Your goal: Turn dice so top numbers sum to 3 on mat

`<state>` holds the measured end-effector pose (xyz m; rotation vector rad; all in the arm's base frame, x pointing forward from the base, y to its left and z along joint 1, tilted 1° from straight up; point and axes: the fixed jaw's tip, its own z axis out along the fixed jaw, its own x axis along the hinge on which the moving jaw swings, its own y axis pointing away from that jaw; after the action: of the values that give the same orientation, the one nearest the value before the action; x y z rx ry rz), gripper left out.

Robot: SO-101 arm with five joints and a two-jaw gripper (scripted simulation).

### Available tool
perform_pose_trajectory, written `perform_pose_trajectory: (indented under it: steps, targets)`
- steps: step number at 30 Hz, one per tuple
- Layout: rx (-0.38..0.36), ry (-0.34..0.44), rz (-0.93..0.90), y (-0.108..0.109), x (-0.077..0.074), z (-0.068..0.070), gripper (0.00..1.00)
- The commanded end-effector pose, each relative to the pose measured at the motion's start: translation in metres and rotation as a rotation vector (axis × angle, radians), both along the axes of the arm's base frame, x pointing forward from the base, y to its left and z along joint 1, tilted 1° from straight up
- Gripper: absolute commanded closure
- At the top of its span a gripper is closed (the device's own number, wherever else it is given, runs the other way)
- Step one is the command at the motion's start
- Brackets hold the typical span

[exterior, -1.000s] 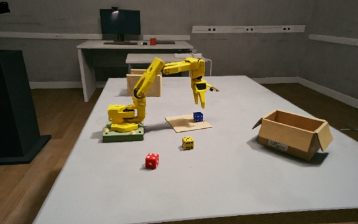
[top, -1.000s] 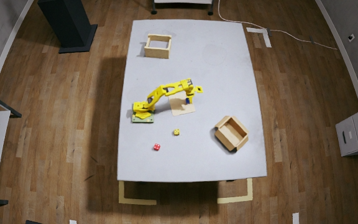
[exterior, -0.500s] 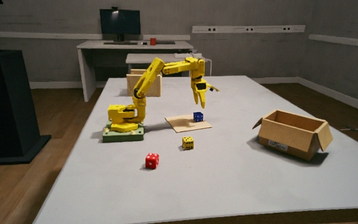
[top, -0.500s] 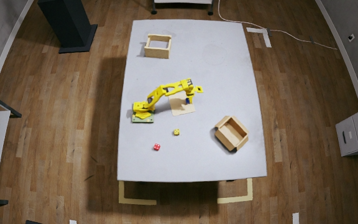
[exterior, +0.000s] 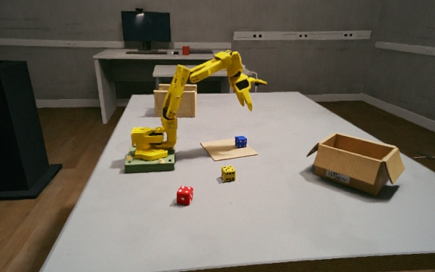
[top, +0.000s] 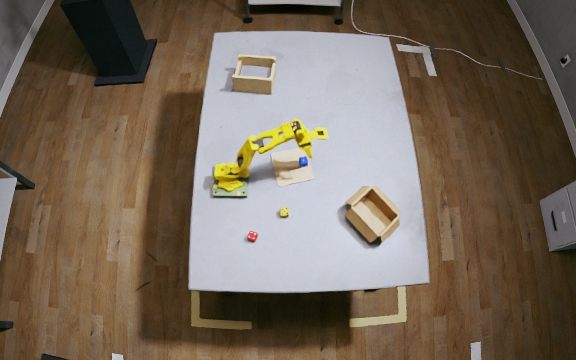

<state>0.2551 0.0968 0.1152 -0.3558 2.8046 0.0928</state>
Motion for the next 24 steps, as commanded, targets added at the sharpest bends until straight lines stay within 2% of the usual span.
perform_pose_trajectory:
  steps: [1,5,8,24]
  targets:
    - [0.037,-0.109,-0.002,-0.002,-0.001,0.029,0.65]
    - [0.065,-0.191,-0.002,-0.003,-0.004,0.050,0.65]
    - [0.076,-0.223,-0.002,-0.003,-0.005,0.058,0.65]
    - [0.070,-0.233,0.007,-0.006,-0.006,0.060,0.65]
